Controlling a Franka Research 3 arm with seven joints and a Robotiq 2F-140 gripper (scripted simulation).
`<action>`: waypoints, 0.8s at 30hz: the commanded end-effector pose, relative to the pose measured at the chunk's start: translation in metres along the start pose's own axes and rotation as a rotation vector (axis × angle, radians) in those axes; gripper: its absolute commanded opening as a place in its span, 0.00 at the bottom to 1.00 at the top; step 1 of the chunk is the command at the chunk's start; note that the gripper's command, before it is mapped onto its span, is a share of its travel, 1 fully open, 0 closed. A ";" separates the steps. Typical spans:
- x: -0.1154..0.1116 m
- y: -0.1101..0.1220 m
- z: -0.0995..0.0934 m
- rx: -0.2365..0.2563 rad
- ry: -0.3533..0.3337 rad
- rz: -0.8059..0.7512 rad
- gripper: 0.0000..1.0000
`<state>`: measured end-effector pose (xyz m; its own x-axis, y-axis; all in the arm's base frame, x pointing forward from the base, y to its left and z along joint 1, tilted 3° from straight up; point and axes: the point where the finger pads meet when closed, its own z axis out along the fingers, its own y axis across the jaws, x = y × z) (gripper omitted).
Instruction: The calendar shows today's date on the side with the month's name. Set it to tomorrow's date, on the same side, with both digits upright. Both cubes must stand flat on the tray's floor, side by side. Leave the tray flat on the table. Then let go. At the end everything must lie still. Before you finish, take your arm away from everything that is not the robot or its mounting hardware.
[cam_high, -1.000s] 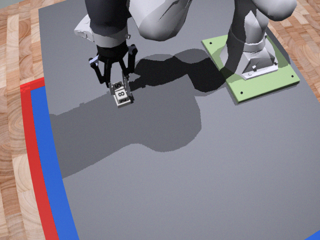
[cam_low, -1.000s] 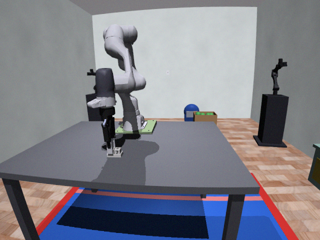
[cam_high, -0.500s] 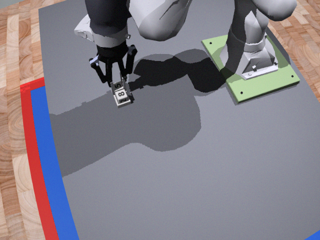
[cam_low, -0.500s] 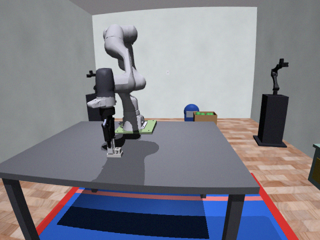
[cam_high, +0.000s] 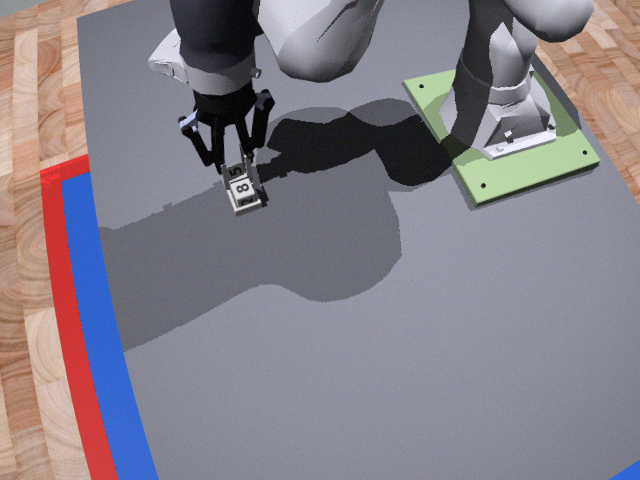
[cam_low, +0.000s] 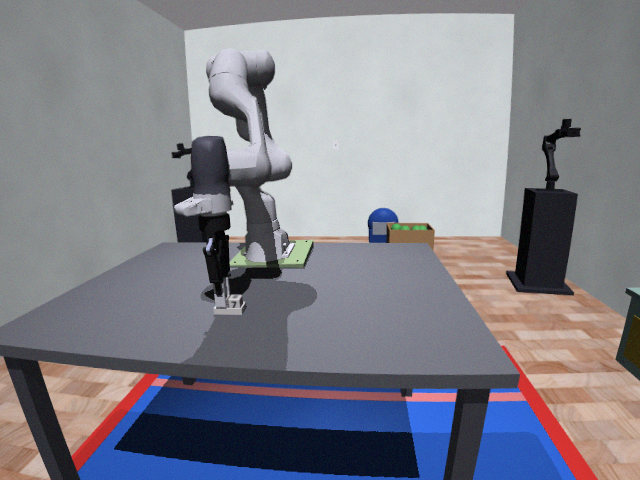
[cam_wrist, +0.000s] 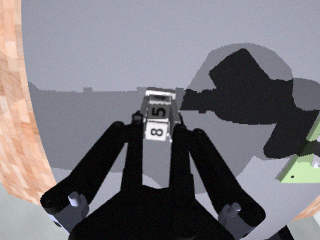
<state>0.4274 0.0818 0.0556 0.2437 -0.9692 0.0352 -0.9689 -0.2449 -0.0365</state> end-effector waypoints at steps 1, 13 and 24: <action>0.001 0.001 0.002 -0.001 0.001 0.007 0.16; 0.001 0.001 0.002 -0.001 0.001 0.007 0.16; 0.001 0.001 -0.007 -0.001 0.001 0.007 0.16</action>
<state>0.4280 0.0816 0.0592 0.2432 -0.9693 0.0363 -0.9688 -0.2446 -0.0393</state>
